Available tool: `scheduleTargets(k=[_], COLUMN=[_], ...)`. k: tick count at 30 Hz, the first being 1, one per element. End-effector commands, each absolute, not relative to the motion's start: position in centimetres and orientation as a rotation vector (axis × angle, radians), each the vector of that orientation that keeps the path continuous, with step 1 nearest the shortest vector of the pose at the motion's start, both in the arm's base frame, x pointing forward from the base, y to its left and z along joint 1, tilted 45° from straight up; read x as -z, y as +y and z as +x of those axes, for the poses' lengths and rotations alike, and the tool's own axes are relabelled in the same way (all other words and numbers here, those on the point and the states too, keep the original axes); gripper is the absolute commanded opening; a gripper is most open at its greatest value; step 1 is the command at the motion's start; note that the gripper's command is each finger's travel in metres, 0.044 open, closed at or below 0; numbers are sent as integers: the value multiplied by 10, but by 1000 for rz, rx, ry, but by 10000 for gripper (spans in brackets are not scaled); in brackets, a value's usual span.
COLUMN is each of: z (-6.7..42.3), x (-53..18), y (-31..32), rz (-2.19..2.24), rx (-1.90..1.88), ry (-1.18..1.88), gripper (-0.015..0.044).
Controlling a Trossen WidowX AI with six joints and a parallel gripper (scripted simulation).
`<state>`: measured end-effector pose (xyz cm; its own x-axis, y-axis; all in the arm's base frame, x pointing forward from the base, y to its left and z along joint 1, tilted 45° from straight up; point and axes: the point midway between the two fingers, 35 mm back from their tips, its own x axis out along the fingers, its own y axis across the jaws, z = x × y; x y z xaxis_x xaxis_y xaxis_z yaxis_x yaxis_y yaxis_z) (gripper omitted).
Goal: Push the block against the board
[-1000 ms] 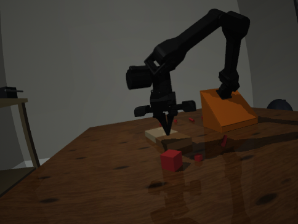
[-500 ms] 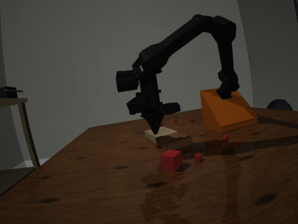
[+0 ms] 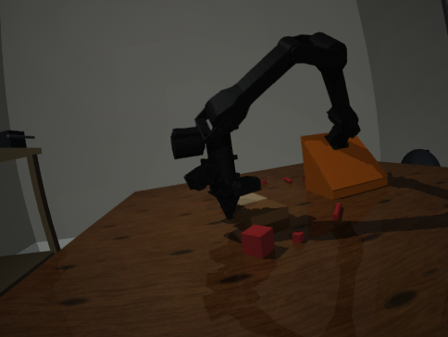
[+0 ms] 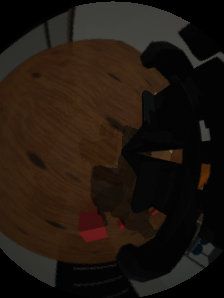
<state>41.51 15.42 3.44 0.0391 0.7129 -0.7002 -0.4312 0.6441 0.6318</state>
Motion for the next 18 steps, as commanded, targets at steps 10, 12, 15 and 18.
scheduleTargets(k=[10,12,15,18], z=[405,402,397,393], x=[-18,-17,-16,-14], y=[158,157,155,154], rz=[294,294,294,294], rx=[-883,-883,-883,-883], ry=[1271,1272,1272,1272], gripper=[0,0,0,0])
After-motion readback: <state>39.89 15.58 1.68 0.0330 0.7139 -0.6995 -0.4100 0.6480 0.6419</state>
